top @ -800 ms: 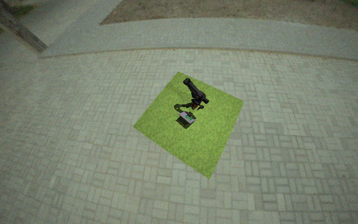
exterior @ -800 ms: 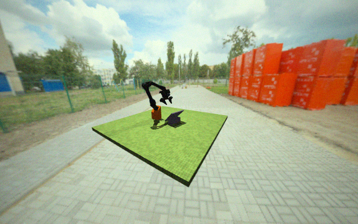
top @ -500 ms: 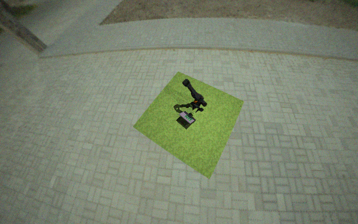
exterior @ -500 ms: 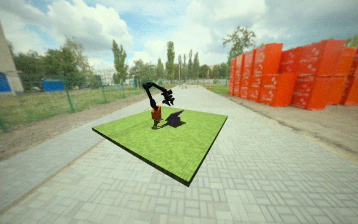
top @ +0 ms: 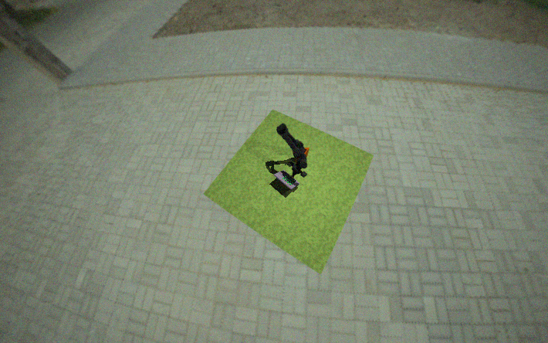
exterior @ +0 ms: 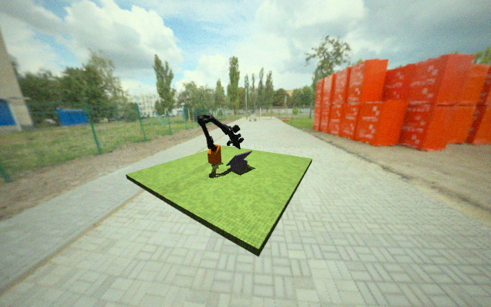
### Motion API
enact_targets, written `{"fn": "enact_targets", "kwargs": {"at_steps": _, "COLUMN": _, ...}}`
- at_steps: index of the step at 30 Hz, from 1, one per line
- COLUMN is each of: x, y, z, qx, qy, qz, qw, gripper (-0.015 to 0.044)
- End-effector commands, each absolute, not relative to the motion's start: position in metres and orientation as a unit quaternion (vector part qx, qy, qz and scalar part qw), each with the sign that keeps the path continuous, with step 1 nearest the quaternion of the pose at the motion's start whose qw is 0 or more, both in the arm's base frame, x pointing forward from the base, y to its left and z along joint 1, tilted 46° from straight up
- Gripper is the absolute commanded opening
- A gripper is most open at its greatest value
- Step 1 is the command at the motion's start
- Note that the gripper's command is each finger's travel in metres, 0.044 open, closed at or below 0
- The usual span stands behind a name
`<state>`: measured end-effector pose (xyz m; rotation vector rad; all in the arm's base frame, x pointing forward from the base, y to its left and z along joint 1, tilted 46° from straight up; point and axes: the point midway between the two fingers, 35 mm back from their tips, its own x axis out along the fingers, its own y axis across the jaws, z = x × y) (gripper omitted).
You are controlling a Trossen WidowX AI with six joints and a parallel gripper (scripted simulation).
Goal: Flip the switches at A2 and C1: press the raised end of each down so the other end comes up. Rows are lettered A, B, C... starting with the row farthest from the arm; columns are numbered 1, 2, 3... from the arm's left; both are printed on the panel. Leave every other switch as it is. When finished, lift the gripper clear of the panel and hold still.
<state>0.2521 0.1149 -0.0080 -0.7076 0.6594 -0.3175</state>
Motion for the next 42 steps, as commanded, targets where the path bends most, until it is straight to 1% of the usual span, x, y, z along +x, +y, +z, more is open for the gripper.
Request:
{"fn": "enact_targets", "kwargs": {"at_steps": 1, "x": 0.267, "y": 0.102, "z": -0.018, "qx": -0.346, "qy": 0.310, "qz": -0.153, "qw": 0.872, "gripper": 0.0000}}
{"fn": "enact_targets", "kwargs": {"at_steps": 27, "x": 0.292, "y": 0.084, "z": -0.031, "qx": -0.349, "qy": 0.303, "qz": -0.153, "qw": 0.873, "gripper": 0.0000}}
{"fn": "enact_targets", "kwargs": {"at_steps": 42, "x": 0.292, "y": 0.084, "z": -0.031, "qx": -0.349, "qy": 0.303, "qz": -0.153, "qw": 0.873, "gripper": 0.0000}}
